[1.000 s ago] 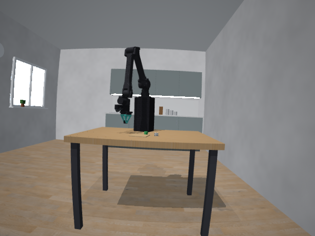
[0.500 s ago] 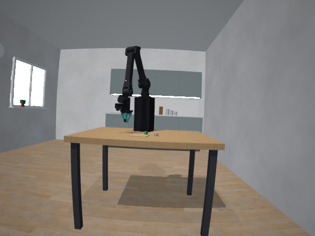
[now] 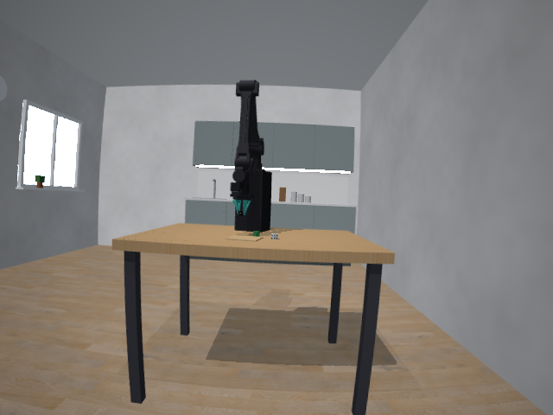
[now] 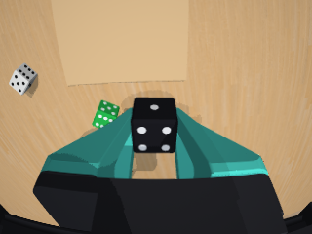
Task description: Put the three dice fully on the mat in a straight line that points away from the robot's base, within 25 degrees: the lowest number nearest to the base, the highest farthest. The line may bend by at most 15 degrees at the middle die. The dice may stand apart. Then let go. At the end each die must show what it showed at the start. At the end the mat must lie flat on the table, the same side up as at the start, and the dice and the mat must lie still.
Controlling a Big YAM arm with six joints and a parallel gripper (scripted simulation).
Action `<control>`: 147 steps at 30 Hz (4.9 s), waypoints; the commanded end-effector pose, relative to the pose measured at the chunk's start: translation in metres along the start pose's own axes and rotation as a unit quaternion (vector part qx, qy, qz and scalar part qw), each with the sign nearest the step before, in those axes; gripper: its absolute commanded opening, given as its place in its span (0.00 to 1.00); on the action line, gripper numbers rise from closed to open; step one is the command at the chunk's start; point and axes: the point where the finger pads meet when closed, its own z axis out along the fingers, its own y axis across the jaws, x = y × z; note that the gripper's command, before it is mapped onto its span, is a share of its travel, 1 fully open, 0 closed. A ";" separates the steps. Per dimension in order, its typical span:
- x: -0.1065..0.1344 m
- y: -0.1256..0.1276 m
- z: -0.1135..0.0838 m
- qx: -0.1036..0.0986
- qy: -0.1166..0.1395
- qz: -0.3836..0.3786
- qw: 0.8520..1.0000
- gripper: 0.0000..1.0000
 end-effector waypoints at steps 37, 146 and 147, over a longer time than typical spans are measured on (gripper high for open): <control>-0.002 0.025 0.045 -0.001 -0.012 -0.101 0.995 0.20; 0.001 0.021 0.097 -0.001 -0.005 -0.101 0.995 0.20; -0.001 0.022 0.096 -0.001 -0.007 -0.100 0.995 0.20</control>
